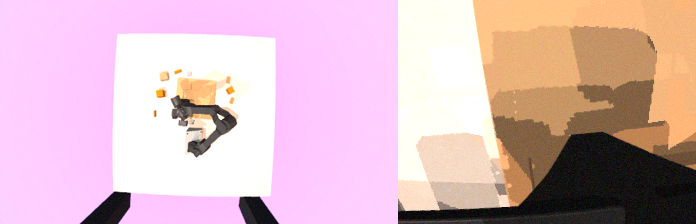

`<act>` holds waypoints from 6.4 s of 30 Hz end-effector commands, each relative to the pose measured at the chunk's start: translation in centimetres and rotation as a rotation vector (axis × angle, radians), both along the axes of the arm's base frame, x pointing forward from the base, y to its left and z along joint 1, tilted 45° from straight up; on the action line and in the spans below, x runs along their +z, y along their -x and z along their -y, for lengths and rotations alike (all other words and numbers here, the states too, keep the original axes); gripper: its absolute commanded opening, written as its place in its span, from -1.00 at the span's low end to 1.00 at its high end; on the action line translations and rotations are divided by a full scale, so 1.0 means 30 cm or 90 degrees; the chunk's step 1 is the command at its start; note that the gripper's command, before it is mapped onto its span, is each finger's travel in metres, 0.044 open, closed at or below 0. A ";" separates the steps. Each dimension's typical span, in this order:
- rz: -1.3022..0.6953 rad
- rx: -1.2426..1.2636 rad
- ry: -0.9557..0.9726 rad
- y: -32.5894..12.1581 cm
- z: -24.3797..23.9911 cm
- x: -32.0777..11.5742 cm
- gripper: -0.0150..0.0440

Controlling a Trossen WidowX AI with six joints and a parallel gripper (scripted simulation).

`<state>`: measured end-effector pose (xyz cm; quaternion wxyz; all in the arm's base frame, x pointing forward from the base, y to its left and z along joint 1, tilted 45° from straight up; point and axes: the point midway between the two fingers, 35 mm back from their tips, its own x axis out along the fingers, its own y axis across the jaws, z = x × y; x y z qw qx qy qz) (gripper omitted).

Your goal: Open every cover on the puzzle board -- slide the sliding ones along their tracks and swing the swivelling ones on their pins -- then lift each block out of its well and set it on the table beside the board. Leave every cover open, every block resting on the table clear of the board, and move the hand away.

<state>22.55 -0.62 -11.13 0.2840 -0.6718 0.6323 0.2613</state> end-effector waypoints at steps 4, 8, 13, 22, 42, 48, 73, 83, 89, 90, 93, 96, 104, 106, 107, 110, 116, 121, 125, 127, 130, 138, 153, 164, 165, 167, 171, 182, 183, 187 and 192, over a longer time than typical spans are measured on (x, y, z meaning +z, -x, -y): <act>0.001 -0.002 -0.008 -0.004 -0.029 0.007 -0.49; 0.001 -0.002 -0.008 -0.005 -0.042 0.016 -0.49; 0.001 -0.001 -0.009 -0.005 -0.059 0.029 -0.49; 0.001 -0.001 -0.009 -0.003 -0.089 0.052 -0.49; -0.134 0.137 0.004 -0.059 -0.125 0.108 -0.49; -0.361 0.374 0.024 -0.168 -0.116 0.151 -0.49; -0.694 0.710 0.061 -0.307 -0.080 0.226 -0.49; -0.694 0.710 0.061 -0.307 -0.080 0.226 -0.49; -0.694 0.710 0.061 -0.307 -0.080 0.226 -0.49; -0.694 0.710 0.061 -0.307 -0.080 0.226 -0.49; -0.694 0.710 0.061 -0.307 -0.080 0.226 -0.49; -0.694 0.710 0.061 -0.307 -0.080 0.226 -0.49; -0.694 0.711 0.061 -0.309 -0.068 0.213 -0.49; -0.694 0.711 0.061 -0.310 -0.063 0.209 -0.49; -0.694 0.711 0.061 -0.311 -0.061 0.206 -0.49; -0.694 0.711 0.060 -0.312 -0.054 0.199 -0.49; -0.694 0.711 0.060 -0.314 -0.040 0.185 -0.49; -0.694 0.711 0.060 -0.316 -0.028 0.173 -0.49; -0.694 0.711 0.061 -0.317 -0.019 0.164 -0.49; -0.694 0.711 0.061 -0.318 -0.014 0.159 -0.49; -0.694 0.711 0.061 -0.318 -0.007 0.152 -0.49; -0.694 0.711 0.061 -0.320 0.013 0.134 -0.49; -0.695 0.710 0.062 -0.320 0.050 0.102 -0.49; -0.695 0.709 0.062 -0.314 0.062 0.088 -0.49; -0.695 0.709 0.062 -0.310 0.061 0.087 -0.49; -0.696 0.709 0.062 -0.303 0.059 0.085 -0.49; -0.696 0.710 0.062 -0.286 0.056 0.080 -0.49; -0.696 0.710 0.062 -0.250 0.050 0.070 -0.49; -0.696 0.710 0.062 -0.249 0.050 0.070 -0.49; -0.696 0.710 0.062 -0.237 0.050 0.069 -0.49; -0.696 0.710 0.061 -0.216 0.050 0.067 -0.49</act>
